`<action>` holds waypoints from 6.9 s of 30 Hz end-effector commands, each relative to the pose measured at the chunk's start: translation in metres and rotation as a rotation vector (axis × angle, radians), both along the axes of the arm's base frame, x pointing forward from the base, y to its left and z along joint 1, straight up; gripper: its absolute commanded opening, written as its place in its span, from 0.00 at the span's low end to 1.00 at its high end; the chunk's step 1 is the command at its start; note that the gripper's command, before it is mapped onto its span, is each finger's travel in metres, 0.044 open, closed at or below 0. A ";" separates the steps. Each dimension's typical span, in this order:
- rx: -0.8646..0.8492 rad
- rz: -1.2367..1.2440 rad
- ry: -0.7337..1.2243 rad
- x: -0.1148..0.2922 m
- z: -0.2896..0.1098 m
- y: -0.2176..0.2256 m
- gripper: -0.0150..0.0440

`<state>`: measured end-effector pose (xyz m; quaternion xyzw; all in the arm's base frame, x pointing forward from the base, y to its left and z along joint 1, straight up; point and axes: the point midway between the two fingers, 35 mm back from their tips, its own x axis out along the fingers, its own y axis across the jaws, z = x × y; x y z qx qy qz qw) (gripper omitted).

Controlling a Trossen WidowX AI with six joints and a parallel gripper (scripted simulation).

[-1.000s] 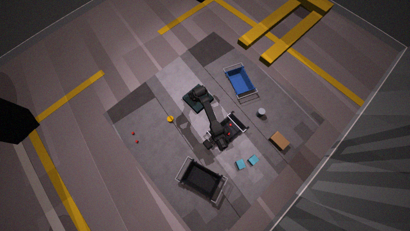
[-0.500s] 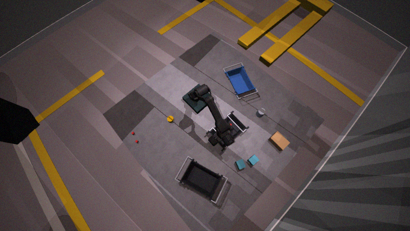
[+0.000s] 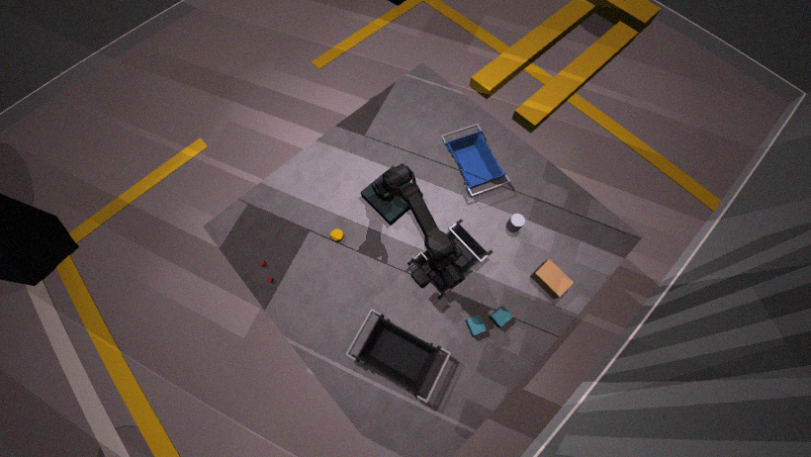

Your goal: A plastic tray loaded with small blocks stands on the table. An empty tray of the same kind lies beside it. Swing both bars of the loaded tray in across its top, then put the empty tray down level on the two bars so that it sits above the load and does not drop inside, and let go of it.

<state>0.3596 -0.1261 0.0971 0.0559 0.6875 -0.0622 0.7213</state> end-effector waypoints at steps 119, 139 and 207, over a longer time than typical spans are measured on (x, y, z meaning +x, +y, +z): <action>-0.045 1.824 0.004 -0.070 0.020 0.327 1.00; -0.077 2.801 -0.019 -0.212 0.000 0.426 1.00; -0.077 2.801 -0.018 -0.211 -0.085 0.429 0.39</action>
